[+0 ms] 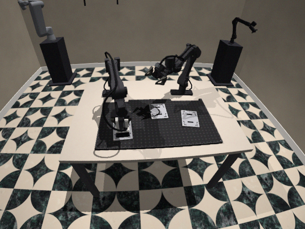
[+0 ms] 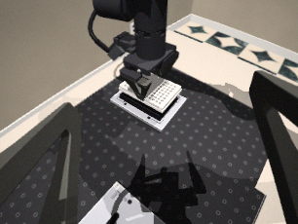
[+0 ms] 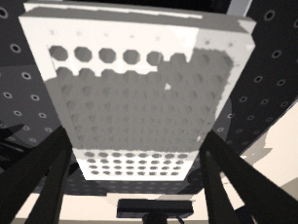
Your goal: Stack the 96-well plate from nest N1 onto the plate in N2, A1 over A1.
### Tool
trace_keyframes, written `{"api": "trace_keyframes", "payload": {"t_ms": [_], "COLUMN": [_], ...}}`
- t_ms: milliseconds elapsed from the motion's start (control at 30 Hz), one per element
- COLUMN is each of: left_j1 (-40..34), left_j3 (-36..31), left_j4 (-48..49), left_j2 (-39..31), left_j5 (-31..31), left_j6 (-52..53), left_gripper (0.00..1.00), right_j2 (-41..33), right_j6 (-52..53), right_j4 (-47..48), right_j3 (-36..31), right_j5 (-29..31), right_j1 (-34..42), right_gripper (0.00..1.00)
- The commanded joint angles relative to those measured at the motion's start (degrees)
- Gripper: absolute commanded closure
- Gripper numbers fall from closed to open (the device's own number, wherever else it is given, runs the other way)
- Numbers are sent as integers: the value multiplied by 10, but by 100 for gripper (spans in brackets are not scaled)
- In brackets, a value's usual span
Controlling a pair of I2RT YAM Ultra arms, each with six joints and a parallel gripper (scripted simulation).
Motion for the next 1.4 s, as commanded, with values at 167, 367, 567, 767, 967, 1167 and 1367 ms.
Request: {"api": "trace_keyframes", "payload": {"t_ms": [167,367,567,767,967,1167,1367], "left_j1": [-2,-2,-2,-2,-2,-2,-2], "left_j3": [-1,-1,-1,-1,-1,-1,-1], "left_j4": [8,8,8,8,8,8,8], "left_j2": [2,2,2,2,2,2,2], "left_j5": [-2,-2,-2,-2,-2,-2,-2], "left_j6": [0,0,0,0,0,0,0], "left_gripper": [0,0,0,0,0,0,0], "right_j2": [-5,3,3,3,4,4,1], "right_j6": [-2,-12,-12,-12,-11,-11,-11], "right_j4": [12,40,41,41,29,22,25], "right_j3": [1,-10,-10,-10,-11,-14,-10], "right_j5": [-3,-5,-5,-5,-6,-6,-6], "right_j1": [0,-8,-8,-7,-8,-9,-9], "right_gripper": [21,21,21,21,21,21,21]}}
